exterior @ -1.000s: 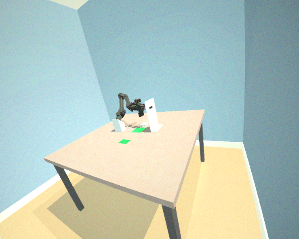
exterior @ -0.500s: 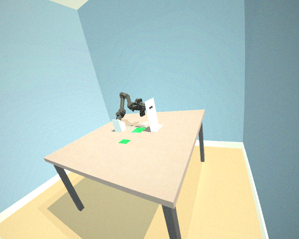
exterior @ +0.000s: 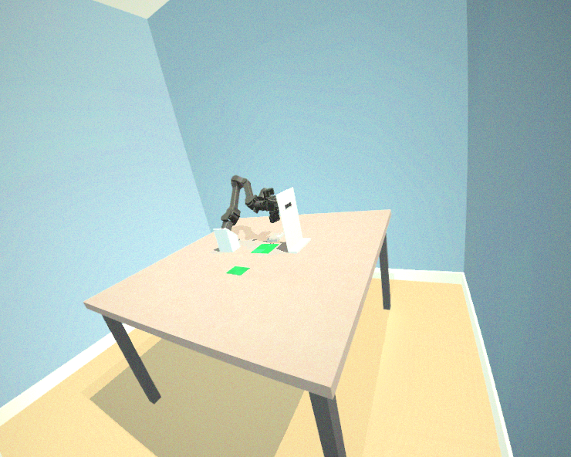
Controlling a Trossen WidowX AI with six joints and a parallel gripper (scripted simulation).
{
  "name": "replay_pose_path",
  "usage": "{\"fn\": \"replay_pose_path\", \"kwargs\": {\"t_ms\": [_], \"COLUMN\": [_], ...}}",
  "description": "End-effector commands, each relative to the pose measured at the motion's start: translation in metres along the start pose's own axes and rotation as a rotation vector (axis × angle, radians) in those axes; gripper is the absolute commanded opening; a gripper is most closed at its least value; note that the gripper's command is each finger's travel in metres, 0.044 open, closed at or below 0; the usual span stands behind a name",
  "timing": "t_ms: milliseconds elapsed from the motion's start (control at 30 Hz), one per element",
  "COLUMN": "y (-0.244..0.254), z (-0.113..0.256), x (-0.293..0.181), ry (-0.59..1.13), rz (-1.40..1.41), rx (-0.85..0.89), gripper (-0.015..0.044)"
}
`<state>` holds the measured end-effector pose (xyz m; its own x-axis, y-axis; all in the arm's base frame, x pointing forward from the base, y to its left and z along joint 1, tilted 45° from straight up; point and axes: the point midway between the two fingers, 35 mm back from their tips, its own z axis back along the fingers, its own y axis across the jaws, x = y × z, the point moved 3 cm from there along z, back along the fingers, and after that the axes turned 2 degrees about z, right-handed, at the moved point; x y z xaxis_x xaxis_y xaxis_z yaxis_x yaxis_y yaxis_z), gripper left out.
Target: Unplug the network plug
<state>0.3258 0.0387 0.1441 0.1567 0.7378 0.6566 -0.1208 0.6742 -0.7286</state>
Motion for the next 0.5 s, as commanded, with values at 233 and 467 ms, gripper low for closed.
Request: {"fn": "replay_pose_path", "kwargs": {"t_ms": [233, 467], "y": [0.002, 0.002], "z": [-0.015, -0.020], "x": [0.003, 0.004], "ry": [-0.002, -0.003], "rz": [0.004, 0.004], "rx": [0.004, 0.003], "gripper": [0.0156, 0.0156]}}
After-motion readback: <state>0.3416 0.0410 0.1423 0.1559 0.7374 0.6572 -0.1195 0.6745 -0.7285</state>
